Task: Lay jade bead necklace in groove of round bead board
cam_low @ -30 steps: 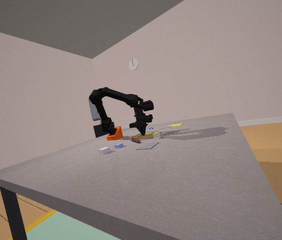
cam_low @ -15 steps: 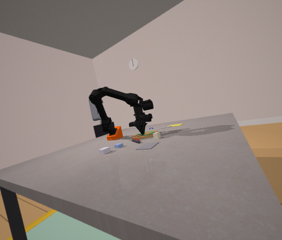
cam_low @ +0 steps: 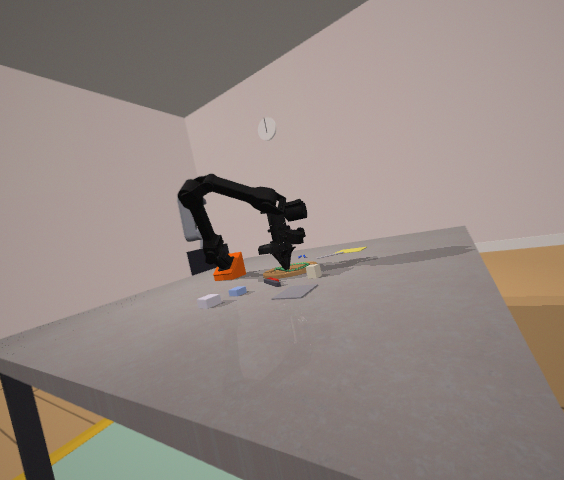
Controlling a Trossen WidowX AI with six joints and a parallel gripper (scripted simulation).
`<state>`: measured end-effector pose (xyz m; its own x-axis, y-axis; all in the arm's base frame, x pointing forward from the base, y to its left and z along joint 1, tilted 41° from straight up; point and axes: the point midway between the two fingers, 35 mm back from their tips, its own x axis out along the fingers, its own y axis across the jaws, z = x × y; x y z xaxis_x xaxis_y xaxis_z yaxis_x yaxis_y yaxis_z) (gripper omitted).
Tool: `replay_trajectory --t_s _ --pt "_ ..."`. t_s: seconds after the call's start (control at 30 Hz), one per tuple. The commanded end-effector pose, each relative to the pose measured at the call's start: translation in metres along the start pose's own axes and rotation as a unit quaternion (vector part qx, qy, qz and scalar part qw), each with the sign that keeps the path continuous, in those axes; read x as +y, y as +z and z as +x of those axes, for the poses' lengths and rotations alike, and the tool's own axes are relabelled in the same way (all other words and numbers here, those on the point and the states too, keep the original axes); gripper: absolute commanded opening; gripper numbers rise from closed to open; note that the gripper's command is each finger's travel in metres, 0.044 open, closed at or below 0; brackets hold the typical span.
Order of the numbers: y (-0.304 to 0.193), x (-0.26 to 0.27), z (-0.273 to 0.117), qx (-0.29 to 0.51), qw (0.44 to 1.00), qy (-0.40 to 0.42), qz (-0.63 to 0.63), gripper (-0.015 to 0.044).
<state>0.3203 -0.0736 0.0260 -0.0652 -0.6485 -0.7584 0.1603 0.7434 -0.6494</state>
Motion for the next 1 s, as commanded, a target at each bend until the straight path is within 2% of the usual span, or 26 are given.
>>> replay_trajectory --t_s 0.0,0.07,0.63,0.97 --pt "-0.001 0.000 0.005 0.000 1.000 -0.001 -0.003 0.0000" --pt "-0.001 0.000 0.006 0.000 1.000 -0.001 -0.003 0.0000" --pt "-0.001 -0.001 0.002 0.002 1.000 0.000 -0.002 0.0440" --pt "-0.001 -0.001 -0.004 0.000 1.000 -0.001 -0.003 0.0440"
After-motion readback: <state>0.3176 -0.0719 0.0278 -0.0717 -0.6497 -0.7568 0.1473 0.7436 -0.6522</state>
